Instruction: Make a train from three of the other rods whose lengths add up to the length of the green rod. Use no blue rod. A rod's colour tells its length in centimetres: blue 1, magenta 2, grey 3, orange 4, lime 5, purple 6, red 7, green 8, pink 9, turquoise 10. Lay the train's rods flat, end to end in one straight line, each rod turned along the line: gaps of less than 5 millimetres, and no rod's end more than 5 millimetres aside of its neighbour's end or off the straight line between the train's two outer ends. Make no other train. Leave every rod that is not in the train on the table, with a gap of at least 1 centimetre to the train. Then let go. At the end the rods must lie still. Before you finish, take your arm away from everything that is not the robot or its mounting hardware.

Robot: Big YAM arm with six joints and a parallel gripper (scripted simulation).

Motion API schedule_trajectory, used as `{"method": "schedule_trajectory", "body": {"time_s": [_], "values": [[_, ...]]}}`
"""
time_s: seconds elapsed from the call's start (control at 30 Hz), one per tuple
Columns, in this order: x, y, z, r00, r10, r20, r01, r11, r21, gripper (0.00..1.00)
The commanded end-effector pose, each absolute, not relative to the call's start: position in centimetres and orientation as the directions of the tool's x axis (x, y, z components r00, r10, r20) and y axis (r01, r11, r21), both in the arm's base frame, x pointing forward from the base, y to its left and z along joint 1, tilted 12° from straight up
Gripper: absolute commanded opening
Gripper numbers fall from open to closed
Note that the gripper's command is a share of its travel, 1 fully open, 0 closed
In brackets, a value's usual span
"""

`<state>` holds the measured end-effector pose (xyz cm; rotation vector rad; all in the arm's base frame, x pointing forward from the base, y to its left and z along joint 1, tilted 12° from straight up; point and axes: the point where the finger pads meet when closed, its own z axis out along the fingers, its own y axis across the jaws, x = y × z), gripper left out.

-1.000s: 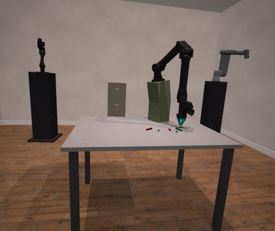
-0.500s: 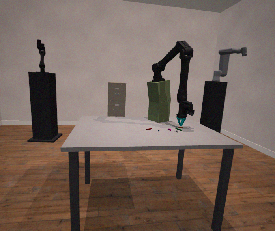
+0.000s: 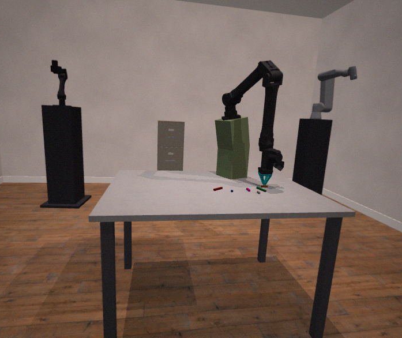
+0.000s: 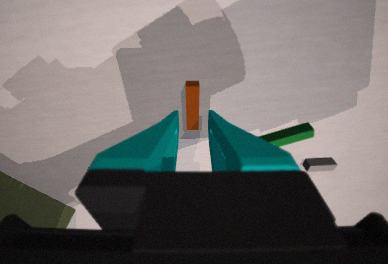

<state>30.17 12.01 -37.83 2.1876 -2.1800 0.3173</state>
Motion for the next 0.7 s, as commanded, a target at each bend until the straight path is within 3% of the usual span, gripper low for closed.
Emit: {"method": "schedule_trajectory", "body": {"time_s": [0.0,0.67], "values": [[29.99,11.27,-38.82,-0.011,-0.985,0.170,-0.993,-0.009,-0.115,0.24],[29.81,11.01,-39.52,-0.013,-0.985,0.172,-0.994,-0.007,-0.111,0.24]]}}
